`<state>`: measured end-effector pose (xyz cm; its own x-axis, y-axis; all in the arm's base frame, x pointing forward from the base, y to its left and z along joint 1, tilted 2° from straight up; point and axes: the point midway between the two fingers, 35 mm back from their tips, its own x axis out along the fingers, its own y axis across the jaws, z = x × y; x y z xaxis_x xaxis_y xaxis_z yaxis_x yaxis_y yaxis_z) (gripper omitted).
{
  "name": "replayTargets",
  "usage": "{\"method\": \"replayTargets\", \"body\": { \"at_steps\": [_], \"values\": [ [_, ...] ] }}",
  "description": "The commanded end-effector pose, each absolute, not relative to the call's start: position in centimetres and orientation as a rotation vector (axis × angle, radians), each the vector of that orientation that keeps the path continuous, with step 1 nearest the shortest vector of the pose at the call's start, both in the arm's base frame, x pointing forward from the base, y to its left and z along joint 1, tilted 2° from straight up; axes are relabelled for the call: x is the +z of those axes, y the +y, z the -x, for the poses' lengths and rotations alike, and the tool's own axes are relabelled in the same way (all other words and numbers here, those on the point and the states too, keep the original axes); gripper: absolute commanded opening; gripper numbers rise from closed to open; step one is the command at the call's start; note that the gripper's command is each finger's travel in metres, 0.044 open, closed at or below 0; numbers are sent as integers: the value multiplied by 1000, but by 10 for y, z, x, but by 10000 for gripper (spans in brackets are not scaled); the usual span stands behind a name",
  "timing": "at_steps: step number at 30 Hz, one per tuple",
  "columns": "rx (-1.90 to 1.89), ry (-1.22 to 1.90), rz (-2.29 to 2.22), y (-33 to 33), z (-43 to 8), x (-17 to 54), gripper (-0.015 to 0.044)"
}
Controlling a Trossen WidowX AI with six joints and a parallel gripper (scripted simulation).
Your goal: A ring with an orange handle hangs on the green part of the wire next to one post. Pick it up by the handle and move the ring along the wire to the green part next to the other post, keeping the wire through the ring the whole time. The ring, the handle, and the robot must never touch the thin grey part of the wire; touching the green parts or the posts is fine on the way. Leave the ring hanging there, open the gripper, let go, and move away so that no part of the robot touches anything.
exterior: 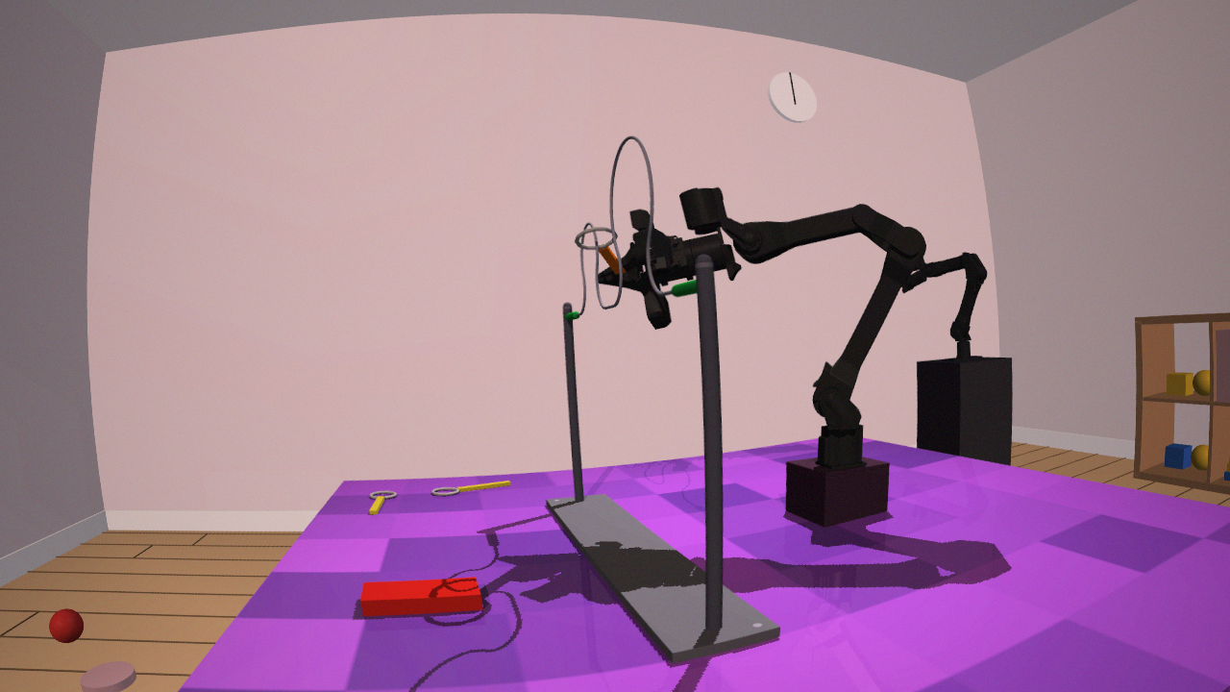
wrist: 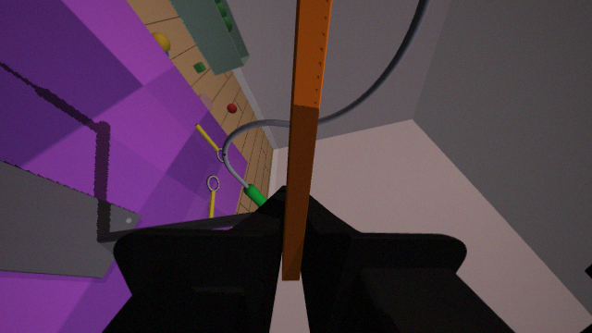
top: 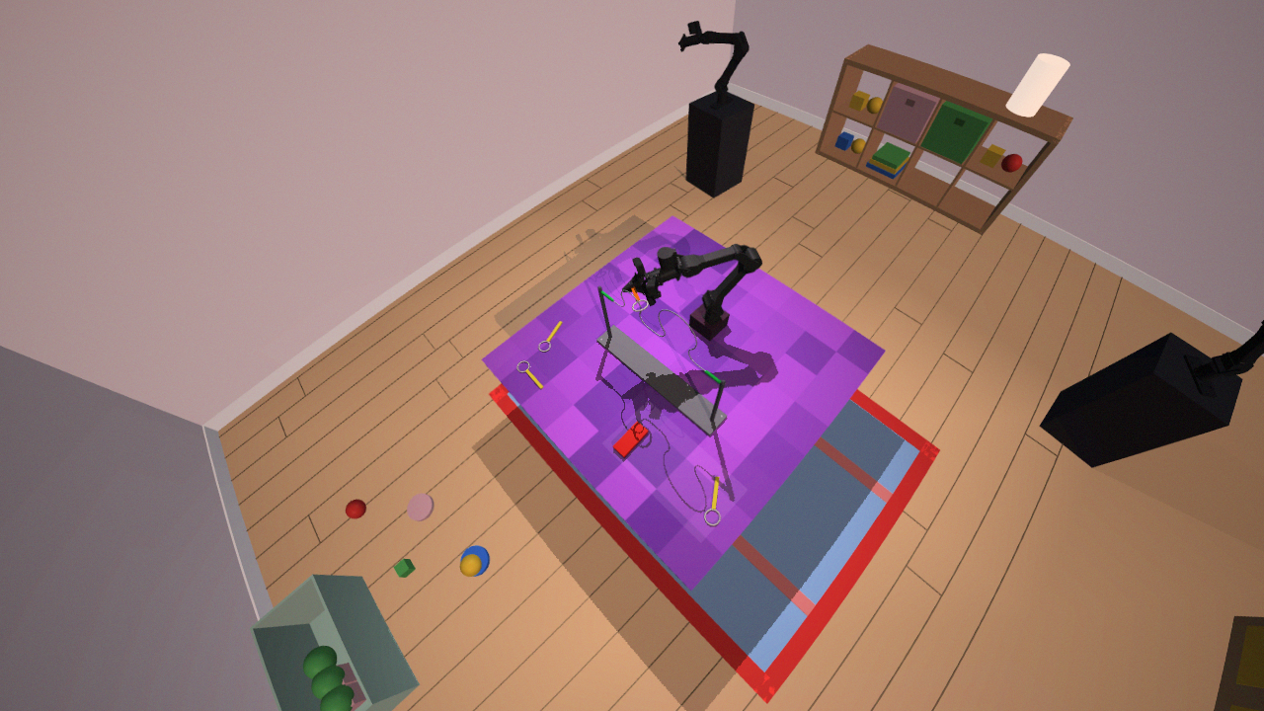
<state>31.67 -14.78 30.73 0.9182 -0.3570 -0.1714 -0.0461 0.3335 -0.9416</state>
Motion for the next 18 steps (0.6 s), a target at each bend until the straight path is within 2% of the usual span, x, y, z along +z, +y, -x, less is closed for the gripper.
{"method": "replayTargets", "body": {
  "at_steps": [1, 18],
  "values": [
    [-235, 368, 1312, -150, -317, 311, -150],
    [-323, 298, 1633, -152, -318, 333, -150]
  ]
}}
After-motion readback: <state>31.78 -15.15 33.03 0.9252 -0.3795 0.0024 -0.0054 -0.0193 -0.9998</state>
